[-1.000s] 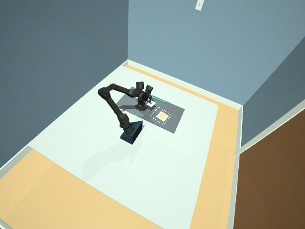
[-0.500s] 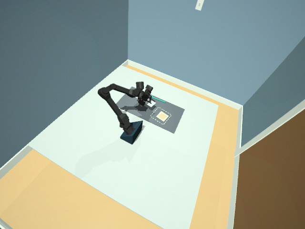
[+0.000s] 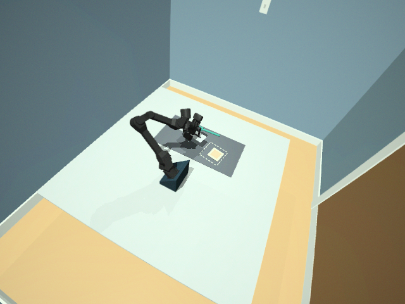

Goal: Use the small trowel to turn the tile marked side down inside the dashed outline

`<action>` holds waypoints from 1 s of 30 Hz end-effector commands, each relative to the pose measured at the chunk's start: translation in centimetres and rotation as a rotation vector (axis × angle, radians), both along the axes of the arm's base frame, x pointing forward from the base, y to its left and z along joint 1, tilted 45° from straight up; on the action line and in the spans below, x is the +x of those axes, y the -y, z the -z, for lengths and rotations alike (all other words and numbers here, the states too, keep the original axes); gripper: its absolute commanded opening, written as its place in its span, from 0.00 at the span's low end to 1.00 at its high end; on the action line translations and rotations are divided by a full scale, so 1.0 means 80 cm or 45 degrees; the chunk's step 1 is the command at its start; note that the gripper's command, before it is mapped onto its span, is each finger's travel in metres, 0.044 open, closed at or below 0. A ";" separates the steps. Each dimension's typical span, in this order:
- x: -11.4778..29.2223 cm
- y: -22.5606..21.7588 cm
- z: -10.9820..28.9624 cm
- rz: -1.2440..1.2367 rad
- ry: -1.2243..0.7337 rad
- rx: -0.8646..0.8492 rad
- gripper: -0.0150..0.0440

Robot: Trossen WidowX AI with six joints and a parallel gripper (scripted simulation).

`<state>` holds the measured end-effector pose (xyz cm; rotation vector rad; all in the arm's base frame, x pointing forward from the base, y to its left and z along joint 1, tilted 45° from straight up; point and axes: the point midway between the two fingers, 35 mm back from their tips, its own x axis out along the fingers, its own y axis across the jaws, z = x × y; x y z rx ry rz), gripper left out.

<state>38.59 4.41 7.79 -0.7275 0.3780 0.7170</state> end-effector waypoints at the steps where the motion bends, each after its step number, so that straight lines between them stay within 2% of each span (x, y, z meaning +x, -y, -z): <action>1: -0.004 -0.006 -0.006 0.000 0.010 -0.004 0.25; 17: -0.076 -0.085 -0.048 -0.068 0.083 -0.010 0.25; 30: -0.134 -0.122 -0.065 -0.112 0.144 0.021 0.25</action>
